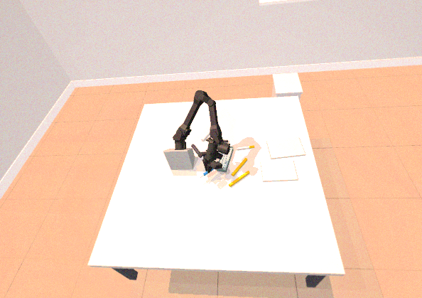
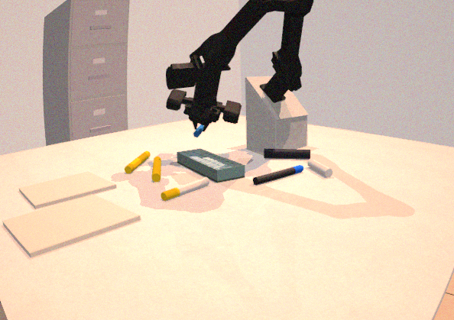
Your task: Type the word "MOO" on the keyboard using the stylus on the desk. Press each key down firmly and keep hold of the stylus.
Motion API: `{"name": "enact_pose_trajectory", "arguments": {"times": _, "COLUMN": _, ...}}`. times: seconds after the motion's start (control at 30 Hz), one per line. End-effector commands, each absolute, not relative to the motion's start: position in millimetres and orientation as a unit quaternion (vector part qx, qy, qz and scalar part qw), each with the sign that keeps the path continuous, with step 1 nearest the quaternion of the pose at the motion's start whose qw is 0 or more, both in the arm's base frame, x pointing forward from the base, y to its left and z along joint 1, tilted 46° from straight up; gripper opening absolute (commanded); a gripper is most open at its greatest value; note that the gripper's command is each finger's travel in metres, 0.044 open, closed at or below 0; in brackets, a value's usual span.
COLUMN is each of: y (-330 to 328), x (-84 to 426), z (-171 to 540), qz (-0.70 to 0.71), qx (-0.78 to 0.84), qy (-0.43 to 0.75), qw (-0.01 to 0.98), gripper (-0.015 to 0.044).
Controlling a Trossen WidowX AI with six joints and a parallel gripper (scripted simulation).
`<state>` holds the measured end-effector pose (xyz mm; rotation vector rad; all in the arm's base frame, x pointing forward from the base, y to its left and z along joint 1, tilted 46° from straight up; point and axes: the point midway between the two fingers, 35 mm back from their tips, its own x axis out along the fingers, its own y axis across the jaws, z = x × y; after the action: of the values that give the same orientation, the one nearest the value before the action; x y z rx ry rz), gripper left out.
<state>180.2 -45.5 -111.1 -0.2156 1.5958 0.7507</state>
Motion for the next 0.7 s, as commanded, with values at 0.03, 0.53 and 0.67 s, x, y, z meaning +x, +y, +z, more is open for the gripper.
{"name": "enact_pose_trajectory", "arguments": {"times": 0.03, "y": -46.6, "x": 188.4, "z": -104.7, "qz": 0.258, "qx": -0.082, "qy": 0.711, "qw": 0.649, "gripper": 0.0000}}
{"name": "enact_pose_trajectory", "arguments": {"times": 0.53, "y": -43.8, "x": 215.1, "z": -81.1, "qz": 0.056, "qx": -0.014, "qy": 0.698, "qw": 0.713, "gripper": 0.0000}}
{"name": "enact_pose_trajectory", "arguments": {"times": 0.67, "y": -41.9, "x": 222.0, "z": -73.8, "qz": 0.006, "qx": 0.012, "qy": 0.682, "qw": 0.731, "gripper": 0.0000}}
